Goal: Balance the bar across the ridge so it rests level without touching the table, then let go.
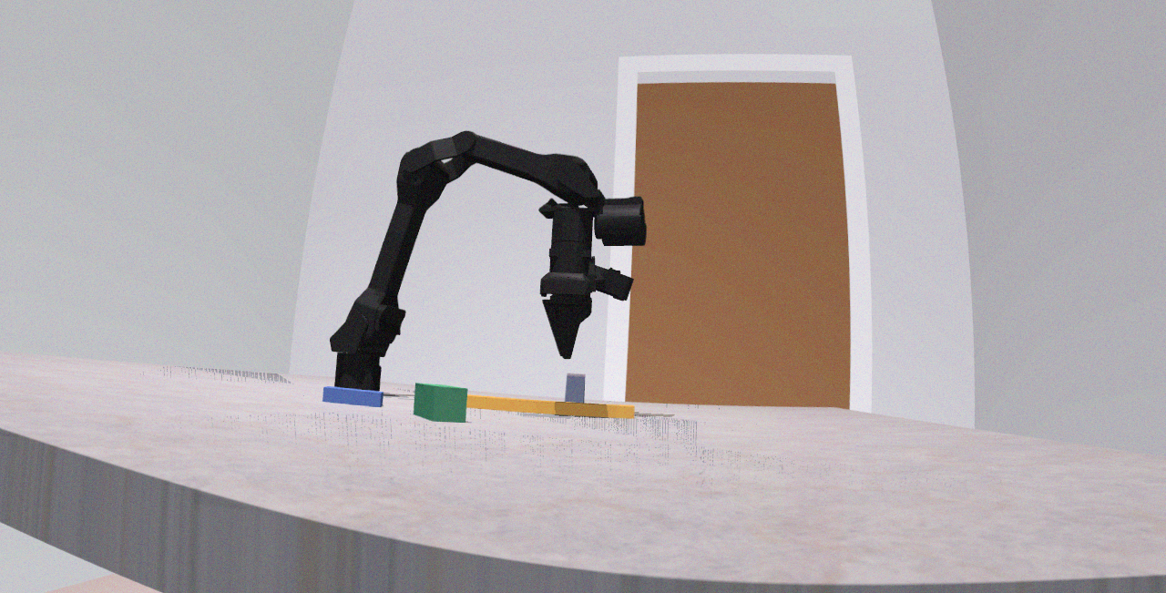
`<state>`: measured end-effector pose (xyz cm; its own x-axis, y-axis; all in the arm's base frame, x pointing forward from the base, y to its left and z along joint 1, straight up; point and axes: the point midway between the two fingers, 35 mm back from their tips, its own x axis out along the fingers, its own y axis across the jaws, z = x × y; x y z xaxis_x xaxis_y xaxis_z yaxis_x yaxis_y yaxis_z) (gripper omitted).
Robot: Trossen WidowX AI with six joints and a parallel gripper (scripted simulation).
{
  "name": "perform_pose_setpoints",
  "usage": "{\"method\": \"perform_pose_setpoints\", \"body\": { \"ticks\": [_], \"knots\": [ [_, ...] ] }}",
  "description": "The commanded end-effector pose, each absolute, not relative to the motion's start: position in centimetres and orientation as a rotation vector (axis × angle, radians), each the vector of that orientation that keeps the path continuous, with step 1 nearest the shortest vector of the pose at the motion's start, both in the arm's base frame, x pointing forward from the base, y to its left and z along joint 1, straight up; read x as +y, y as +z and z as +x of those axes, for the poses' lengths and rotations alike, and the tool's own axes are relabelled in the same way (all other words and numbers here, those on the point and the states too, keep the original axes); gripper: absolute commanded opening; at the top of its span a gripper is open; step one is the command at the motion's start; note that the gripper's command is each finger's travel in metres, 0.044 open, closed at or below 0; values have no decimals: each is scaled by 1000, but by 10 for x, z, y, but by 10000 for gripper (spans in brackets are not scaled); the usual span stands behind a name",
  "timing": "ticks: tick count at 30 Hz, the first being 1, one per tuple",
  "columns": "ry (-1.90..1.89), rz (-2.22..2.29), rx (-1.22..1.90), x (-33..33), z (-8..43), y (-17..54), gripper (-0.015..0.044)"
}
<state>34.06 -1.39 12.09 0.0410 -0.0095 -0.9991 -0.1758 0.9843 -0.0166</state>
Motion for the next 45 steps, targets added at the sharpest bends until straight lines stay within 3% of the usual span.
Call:
{"method": "perform_pose_setpoints", "body": {
  "ticks": [1, 9, 45],
  "knots": [
    [137, -143, 1536, -10, 340, 116, 315],
    [137, -143, 1537, -10, 341, 76, 315],
    [137, -143, 1537, -10, 342, 49, 315]
  ]
}}
